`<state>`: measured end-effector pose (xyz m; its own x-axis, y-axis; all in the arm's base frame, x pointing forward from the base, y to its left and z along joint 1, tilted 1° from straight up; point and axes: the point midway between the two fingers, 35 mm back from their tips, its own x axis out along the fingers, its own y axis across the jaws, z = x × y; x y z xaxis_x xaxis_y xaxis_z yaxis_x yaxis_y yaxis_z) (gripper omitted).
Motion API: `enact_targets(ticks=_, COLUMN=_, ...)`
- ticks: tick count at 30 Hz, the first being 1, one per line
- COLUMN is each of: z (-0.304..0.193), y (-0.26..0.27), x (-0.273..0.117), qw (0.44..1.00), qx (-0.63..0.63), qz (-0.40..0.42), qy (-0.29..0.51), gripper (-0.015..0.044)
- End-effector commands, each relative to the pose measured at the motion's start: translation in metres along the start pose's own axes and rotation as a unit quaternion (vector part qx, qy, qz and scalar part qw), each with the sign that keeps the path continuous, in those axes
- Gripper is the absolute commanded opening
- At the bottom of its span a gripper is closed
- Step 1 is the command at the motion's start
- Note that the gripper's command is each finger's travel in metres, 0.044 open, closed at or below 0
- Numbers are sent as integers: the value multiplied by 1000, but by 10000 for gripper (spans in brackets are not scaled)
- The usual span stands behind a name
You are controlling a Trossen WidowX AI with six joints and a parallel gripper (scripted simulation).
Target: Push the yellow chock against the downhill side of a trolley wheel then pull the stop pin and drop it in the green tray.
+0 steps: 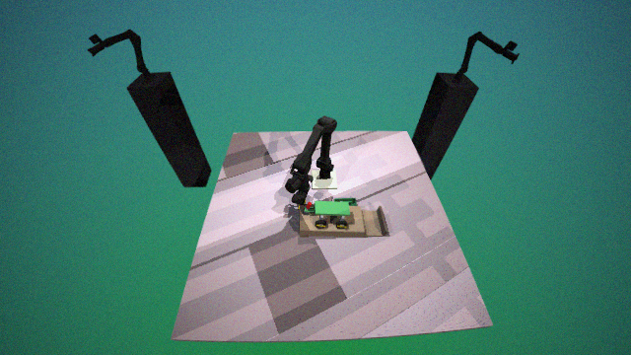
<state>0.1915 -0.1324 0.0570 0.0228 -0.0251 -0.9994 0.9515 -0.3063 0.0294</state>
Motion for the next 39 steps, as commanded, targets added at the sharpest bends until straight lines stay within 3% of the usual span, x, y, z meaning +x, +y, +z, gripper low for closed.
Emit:
enact_targets(ticks=1, z=0, y=1, x=-1, qw=1000, qx=0, qz=1, qy=0, gripper=0)
enact_targets(ticks=39, z=-1, y=-2, x=-124, qw=1000, qx=-1, qz=-4, qy=-1, gripper=0)
